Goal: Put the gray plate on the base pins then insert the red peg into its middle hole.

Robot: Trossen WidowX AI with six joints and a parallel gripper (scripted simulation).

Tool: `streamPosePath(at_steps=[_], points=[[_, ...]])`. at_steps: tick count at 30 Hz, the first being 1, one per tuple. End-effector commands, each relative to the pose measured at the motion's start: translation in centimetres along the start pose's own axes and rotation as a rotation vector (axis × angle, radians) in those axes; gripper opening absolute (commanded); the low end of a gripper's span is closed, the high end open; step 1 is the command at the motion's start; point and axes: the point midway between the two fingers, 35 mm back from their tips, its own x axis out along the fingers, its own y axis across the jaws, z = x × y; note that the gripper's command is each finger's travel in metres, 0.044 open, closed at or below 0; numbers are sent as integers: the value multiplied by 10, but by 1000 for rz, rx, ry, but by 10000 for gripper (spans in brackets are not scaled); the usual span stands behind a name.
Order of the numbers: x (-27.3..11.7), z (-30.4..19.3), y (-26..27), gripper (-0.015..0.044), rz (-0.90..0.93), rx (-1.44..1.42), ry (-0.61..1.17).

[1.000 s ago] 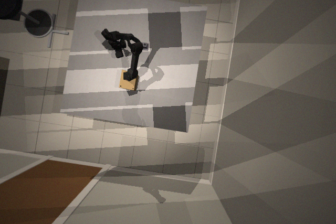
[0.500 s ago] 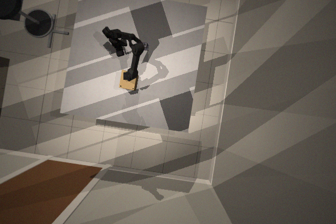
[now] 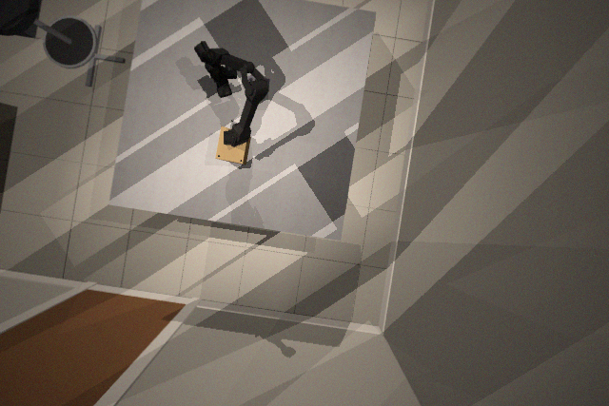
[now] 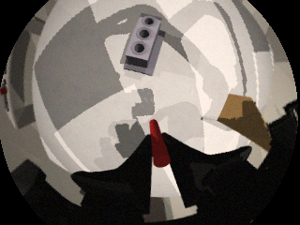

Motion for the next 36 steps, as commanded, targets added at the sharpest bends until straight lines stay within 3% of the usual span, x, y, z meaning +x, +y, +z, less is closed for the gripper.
streamPosePath(at_steps=[1,36], points=[[-4,14,5,0,11,2,0],[-5,114,7,0,9,6,-12]])
